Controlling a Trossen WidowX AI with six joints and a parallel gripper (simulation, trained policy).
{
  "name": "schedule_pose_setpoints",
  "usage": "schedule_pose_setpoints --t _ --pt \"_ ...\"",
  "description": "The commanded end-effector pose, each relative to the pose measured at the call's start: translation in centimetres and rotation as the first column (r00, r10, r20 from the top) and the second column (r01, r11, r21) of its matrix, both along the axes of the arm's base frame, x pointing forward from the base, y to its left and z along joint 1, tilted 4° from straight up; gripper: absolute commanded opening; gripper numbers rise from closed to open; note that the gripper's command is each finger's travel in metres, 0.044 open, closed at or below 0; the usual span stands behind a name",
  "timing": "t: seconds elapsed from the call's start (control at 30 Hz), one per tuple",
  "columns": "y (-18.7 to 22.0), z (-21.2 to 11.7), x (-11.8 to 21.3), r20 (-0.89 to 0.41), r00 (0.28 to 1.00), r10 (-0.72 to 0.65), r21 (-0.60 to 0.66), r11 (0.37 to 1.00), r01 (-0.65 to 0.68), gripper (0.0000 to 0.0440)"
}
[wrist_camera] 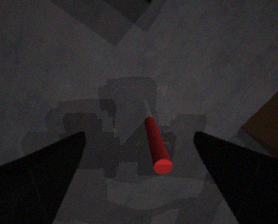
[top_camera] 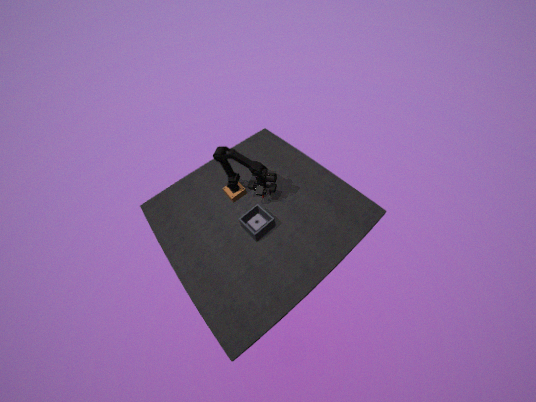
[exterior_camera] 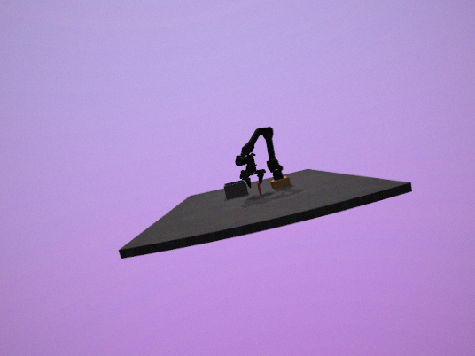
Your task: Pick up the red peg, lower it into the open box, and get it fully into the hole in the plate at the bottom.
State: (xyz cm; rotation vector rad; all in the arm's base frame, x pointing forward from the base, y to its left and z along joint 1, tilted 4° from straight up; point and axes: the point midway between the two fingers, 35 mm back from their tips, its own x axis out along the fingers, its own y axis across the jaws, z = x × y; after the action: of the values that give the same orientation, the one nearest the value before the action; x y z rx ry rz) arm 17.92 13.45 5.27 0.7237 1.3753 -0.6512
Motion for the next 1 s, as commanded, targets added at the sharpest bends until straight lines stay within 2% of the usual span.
schedule_pose_setpoints --t 0.0,0.1,0.2,0.37,0.7,0.97 --pt "-0.1 -1.5 -0.4 -0.013 1.000 -0.026 0.002 1.000 0.026 0.0440" --pt "0.0 -2.5 -0.6 -0.014 0.999 -0.050 0.009 0.999 0.050 0.0431" --pt "-0.1 -3.4 -1.0 -0.029 0.997 -0.075 0.010 0.997 0.075 0.0381" --pt "-0.5 -4.3 -1.7 -0.066 0.992 -0.108 0.012 0.994 0.109 0.0259" --pt "-0.5 -4.2 -1.7 -0.127 0.985 -0.113 0.052 0.991 0.120 0.0000" --pt "-1.3 -2.0 -0.8 -0.043 0.998 -0.056 0.034 0.998 0.057 0.0000"
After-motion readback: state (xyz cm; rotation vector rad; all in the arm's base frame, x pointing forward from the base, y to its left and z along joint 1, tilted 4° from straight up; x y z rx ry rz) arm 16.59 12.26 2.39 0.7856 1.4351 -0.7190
